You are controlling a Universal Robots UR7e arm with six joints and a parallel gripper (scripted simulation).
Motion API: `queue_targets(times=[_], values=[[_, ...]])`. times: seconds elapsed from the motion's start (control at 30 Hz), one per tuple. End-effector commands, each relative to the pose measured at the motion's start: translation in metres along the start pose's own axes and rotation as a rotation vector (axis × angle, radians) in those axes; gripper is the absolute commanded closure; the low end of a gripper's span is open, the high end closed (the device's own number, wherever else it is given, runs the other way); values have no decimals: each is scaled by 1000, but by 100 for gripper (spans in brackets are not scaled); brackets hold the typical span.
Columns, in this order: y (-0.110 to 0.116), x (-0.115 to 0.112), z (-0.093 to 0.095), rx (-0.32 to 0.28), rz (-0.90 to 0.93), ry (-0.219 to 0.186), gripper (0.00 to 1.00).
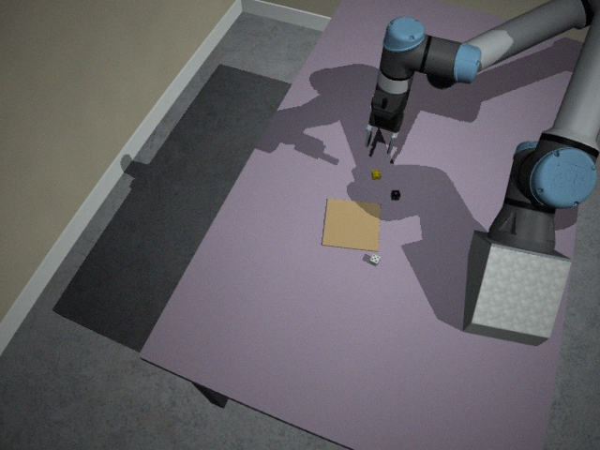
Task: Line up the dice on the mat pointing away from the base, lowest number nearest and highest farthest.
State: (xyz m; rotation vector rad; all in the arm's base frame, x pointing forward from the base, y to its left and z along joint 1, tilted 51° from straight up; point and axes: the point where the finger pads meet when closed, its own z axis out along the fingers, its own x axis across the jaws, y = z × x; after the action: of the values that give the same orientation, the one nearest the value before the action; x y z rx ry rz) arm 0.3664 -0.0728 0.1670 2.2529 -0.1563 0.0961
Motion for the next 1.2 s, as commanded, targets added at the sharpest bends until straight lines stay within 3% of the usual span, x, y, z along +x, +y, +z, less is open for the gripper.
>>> queue_targets(times=[0.0, 0.13, 0.6, 1.17], values=[[0, 0, 7, 0, 0, 0, 0], [0, 0, 12, 0, 0, 0, 0], [0, 0, 60, 0, 0, 0, 0], [0, 0, 101, 0, 0, 0, 0]])
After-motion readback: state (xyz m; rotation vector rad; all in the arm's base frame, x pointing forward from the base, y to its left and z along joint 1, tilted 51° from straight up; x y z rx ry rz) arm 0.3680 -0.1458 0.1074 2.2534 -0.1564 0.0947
